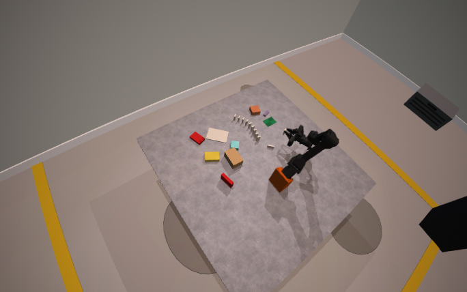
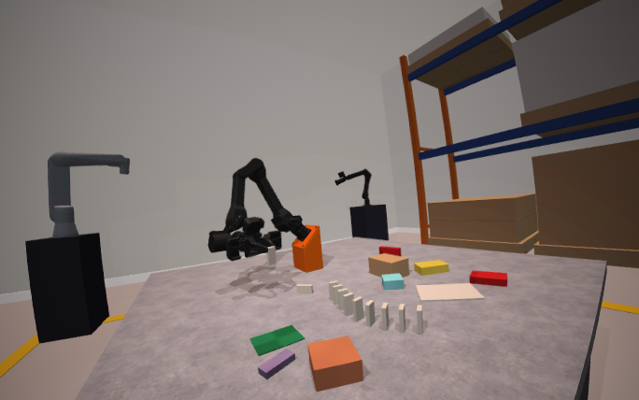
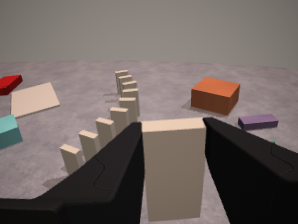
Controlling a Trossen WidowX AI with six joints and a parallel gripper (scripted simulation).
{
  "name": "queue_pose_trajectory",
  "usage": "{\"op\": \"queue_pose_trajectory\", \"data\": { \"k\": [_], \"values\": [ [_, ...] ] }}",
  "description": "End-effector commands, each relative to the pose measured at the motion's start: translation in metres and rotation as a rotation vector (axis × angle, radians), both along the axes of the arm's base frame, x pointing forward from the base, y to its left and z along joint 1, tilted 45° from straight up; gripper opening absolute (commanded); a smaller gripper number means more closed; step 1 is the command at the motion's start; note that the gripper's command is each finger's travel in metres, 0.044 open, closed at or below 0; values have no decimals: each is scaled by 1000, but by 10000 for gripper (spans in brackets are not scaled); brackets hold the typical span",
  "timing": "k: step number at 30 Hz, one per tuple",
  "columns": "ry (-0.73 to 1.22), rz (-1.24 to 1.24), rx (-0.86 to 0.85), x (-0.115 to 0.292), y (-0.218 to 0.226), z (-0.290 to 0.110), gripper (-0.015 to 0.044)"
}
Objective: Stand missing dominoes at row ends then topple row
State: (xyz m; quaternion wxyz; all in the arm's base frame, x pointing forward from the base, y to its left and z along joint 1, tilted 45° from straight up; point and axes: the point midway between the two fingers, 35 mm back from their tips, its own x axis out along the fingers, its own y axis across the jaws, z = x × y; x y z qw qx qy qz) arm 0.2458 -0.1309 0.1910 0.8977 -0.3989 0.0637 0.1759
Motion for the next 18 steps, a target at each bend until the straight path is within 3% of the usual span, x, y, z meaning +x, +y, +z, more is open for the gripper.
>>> {"op": "queue_pose_trajectory", "data": {
  "k": [1, 18],
  "values": [
    [0, 2, -2, 3, -7, -5, 107],
    [4, 1, 0, 13, -45, -41, 107]
  ]
}}
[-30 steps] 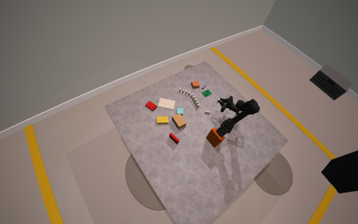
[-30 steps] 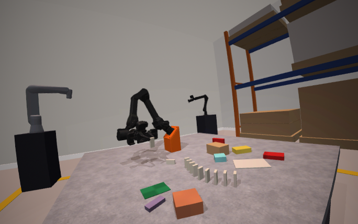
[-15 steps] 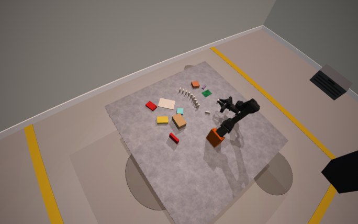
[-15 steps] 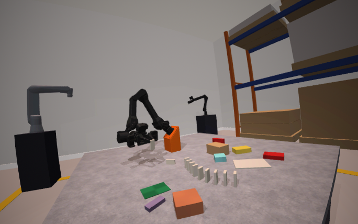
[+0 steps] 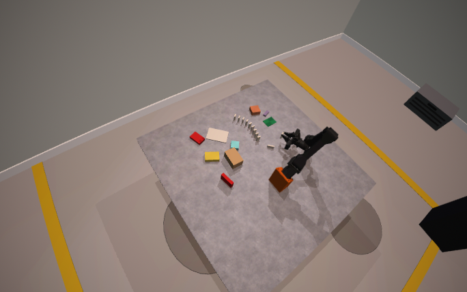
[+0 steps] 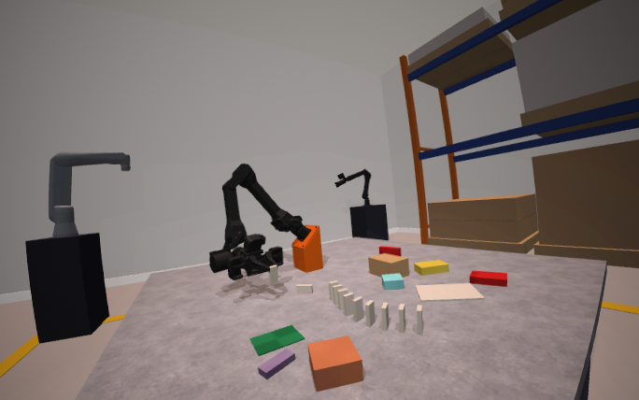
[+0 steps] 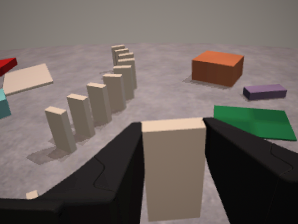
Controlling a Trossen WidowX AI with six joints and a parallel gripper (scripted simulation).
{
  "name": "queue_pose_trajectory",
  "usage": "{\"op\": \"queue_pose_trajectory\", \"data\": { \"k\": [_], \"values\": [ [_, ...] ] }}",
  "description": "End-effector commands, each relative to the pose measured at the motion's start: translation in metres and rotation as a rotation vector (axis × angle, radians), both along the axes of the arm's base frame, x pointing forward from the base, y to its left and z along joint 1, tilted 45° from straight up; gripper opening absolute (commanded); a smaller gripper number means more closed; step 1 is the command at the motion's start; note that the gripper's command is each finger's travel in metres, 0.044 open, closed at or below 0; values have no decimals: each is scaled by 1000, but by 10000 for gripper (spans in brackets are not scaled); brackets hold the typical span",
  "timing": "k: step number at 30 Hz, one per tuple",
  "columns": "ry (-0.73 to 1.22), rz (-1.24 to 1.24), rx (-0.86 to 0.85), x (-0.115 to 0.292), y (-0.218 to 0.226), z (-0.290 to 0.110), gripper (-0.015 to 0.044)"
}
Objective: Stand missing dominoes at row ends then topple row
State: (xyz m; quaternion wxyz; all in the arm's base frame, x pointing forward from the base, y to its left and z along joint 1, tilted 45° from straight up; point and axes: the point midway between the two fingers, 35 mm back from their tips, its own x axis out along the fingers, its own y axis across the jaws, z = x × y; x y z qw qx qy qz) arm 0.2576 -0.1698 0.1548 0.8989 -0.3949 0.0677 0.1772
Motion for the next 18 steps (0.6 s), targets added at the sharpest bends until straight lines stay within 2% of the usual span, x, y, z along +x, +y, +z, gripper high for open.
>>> {"op": "queue_pose_trajectory", "data": {
  "k": [1, 18],
  "values": [
    [-5, 2, -6, 2, -9, -7, 107],
    [-5, 0, -3, 6, -33, -40, 107]
  ]
}}
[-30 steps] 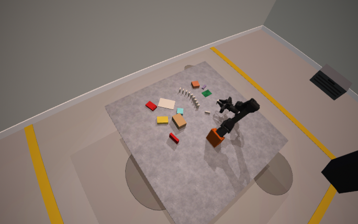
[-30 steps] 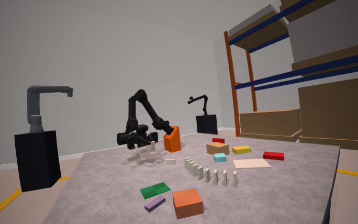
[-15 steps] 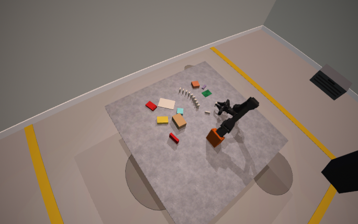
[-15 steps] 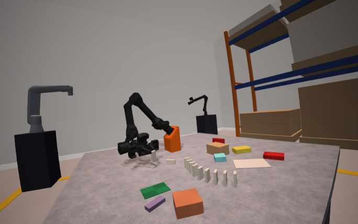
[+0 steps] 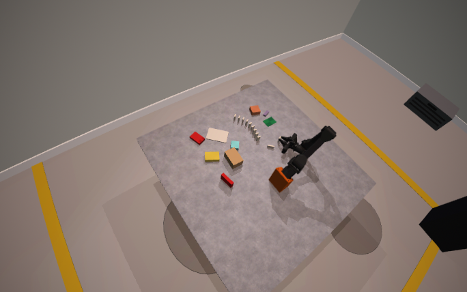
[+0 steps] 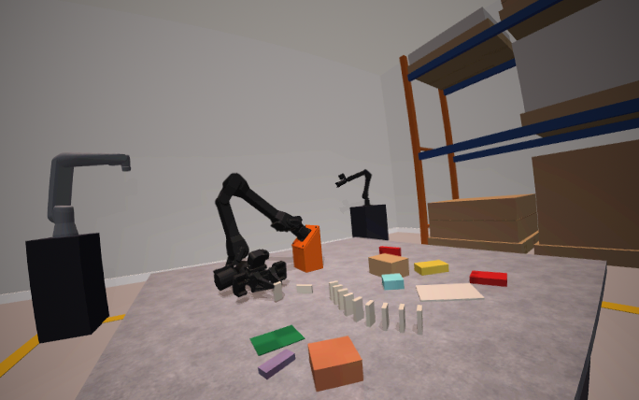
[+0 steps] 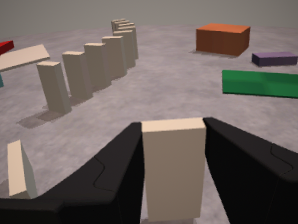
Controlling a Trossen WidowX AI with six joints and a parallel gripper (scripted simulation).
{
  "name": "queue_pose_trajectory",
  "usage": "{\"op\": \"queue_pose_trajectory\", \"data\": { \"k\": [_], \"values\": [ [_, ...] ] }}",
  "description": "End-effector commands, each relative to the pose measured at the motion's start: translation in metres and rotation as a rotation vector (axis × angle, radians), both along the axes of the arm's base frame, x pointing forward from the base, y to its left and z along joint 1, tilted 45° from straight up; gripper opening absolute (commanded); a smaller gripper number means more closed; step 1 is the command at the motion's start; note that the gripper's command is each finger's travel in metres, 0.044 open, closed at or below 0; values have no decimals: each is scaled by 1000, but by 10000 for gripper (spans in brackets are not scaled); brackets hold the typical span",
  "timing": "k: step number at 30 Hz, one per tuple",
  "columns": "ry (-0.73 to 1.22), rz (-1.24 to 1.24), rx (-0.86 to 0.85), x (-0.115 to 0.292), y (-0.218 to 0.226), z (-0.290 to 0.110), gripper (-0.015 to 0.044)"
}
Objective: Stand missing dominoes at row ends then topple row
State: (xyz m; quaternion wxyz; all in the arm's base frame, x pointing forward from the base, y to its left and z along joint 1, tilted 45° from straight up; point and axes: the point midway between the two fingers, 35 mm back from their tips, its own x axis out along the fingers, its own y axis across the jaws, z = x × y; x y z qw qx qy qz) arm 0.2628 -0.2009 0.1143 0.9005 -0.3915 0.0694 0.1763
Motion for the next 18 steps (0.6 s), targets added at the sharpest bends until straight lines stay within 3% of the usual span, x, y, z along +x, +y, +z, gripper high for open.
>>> {"op": "queue_pose_trajectory", "data": {
  "k": [1, 7, 18],
  "values": [
    [-8, 4, -10, 1, -2, 1, 107],
    [-8, 4, -10, 1, -2, 1, 107],
    [-8, 4, -10, 1, -2, 1, 396]
  ]
}}
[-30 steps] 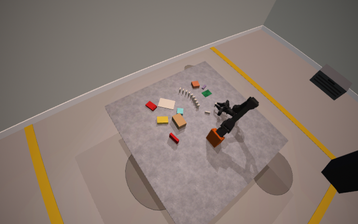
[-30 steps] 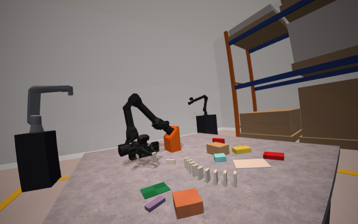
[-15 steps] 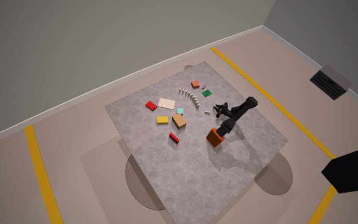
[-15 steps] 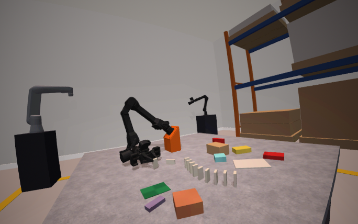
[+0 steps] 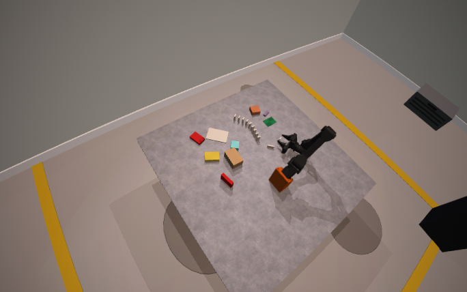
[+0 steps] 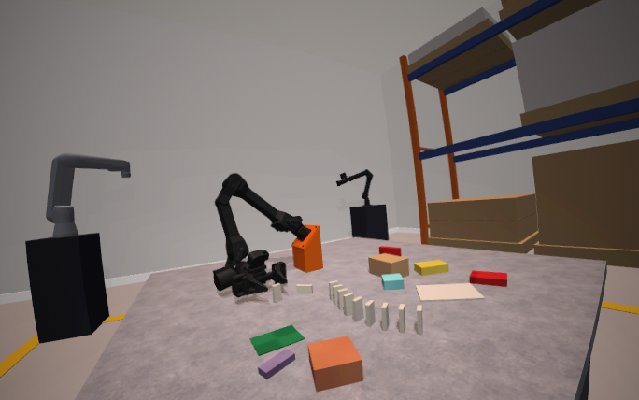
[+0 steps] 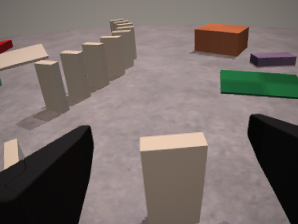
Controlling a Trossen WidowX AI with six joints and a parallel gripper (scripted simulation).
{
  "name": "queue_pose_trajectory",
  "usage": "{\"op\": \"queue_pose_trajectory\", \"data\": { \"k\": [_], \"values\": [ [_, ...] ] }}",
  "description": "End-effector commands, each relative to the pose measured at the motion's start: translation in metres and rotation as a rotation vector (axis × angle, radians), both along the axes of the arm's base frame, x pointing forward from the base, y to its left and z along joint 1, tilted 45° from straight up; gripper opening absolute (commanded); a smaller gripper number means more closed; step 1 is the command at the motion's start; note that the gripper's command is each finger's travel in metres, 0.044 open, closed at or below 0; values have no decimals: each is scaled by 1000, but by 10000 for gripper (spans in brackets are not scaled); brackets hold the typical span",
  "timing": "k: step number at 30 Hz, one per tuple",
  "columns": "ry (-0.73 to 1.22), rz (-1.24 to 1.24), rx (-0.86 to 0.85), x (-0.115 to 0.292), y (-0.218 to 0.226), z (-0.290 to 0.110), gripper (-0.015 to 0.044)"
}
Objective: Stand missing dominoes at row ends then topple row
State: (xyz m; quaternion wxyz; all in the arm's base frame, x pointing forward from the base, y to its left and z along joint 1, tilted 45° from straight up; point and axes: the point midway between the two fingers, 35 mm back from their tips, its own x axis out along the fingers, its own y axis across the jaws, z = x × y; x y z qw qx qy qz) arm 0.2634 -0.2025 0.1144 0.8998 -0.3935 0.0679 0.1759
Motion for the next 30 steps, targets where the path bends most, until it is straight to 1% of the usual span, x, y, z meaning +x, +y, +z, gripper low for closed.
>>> {"op": "queue_pose_trajectory", "data": {
  "k": [1, 2, 5, 11, 18, 21, 26, 28, 30],
  "values": [
    [-5, 3, -6, 0, 0, 1, 422],
    [-5, 3, -6, 0, 0, 1, 440],
    [-4, 3, -6, 0, 1, 2, 440],
    [-1, 0, 0, -5, 34, 34, 440],
    [23, -7, 7, -2, 36, 34, 440],
    [145, -46, 38, 12, 40, 26, 440],
    [466, -207, 62, 39, 54, 7, 440],
    [509, -162, 122, 48, 79, 2, 440],
    [582, -220, 105, 48, 79, -3, 440]
  ]
}}
